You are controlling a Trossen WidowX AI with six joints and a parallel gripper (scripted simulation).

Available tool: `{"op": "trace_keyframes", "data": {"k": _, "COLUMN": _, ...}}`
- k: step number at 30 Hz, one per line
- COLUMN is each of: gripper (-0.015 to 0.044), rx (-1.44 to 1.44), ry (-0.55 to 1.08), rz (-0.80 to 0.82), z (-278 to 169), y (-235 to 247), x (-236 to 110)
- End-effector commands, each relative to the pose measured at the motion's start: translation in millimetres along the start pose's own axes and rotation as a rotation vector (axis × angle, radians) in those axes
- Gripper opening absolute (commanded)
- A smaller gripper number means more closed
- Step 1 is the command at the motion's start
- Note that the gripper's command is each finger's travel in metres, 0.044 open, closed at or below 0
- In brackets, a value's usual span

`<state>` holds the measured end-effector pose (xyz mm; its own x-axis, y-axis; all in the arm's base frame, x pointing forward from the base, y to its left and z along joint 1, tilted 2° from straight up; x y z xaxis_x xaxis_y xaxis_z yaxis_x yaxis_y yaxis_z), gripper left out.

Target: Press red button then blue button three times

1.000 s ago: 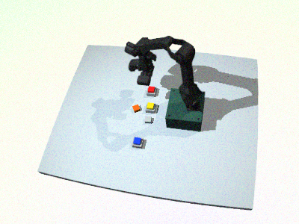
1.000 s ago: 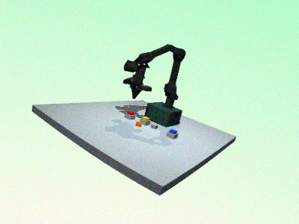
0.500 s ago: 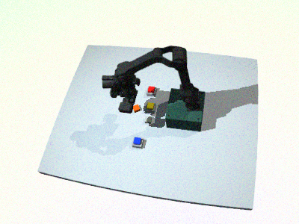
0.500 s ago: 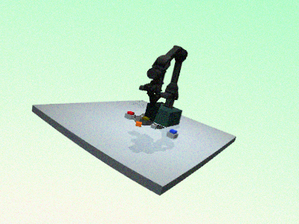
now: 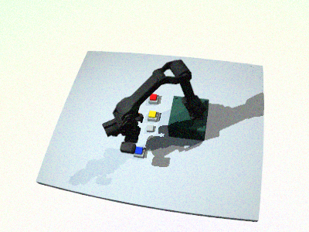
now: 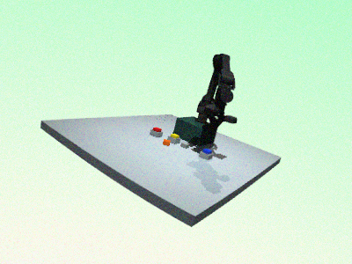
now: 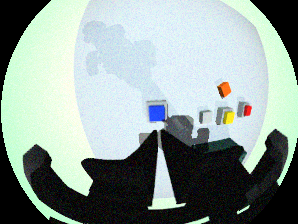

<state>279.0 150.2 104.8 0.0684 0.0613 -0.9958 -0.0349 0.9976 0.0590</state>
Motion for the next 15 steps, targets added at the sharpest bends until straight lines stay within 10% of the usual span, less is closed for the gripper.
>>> {"op": "trace_keyframes", "data": {"k": 1, "gripper": 0.0020, "rx": 0.009, "ry": 0.016, "rz": -0.014, "z": -2.9, "y": 1.2, "x": 44.3}}
{"op": "trace_keyframes", "data": {"k": 15, "gripper": 0.0020, "rx": 0.009, "ry": 0.017, "rz": -0.014, "z": -4.1, "y": 0.5, "x": 68.5}}
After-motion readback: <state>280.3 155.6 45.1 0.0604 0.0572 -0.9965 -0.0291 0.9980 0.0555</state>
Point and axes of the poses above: the point midway between the two fingers, 35 mm back from their tips, its own x axis out along the fingers, its own y axis across the jaws, z = x × y, the point moved 3 cm from there along -x, back along the fingers, and after that the axes turned 11 degrees about -x, right-handed, at the moved point
